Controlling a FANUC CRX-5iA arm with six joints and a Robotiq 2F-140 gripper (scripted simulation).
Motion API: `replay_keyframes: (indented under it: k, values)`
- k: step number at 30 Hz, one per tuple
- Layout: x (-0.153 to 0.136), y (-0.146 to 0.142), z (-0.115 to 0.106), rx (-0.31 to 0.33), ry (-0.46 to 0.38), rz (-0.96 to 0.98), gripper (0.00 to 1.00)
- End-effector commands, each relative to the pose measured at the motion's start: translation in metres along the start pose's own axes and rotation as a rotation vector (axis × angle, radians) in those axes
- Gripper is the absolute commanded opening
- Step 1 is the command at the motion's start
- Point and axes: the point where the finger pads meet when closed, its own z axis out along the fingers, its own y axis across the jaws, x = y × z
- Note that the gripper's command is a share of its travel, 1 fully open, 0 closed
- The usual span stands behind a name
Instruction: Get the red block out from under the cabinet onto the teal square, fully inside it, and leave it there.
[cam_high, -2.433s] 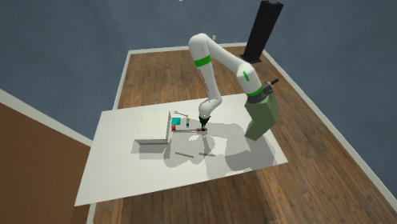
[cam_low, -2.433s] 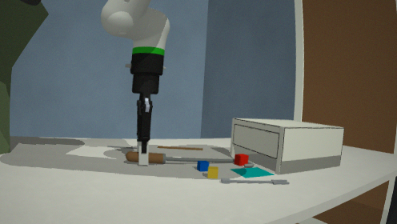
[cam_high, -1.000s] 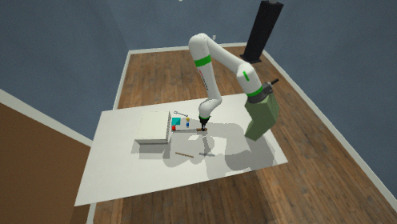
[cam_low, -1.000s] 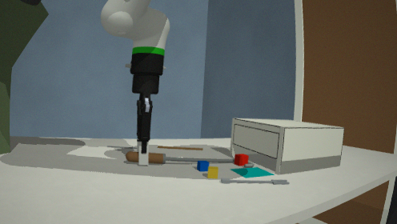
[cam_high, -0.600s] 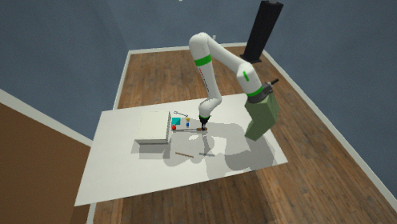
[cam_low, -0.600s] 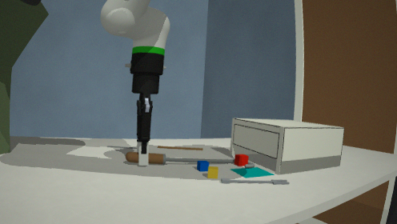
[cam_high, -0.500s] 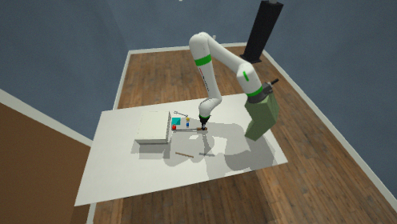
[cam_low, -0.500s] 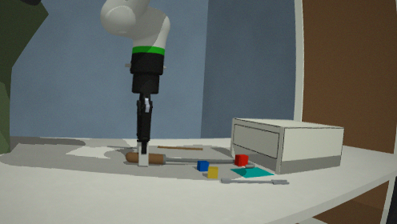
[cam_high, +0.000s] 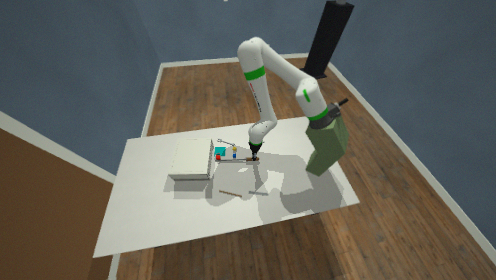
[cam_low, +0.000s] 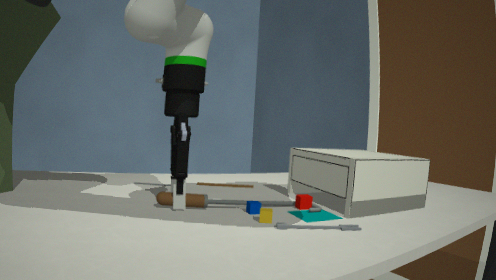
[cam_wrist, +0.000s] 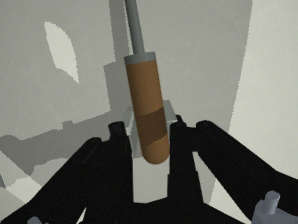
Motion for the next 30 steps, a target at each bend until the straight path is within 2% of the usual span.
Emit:
replay_keyframes:
  k: [1, 30]
  values:
    - [-0.001, 0.007, 0.0, 0.001, 0.001, 0.0, 0.0]
    - [-0.008, 0.053, 0.0, 0.001, 0.001, 0.0, 0.0]
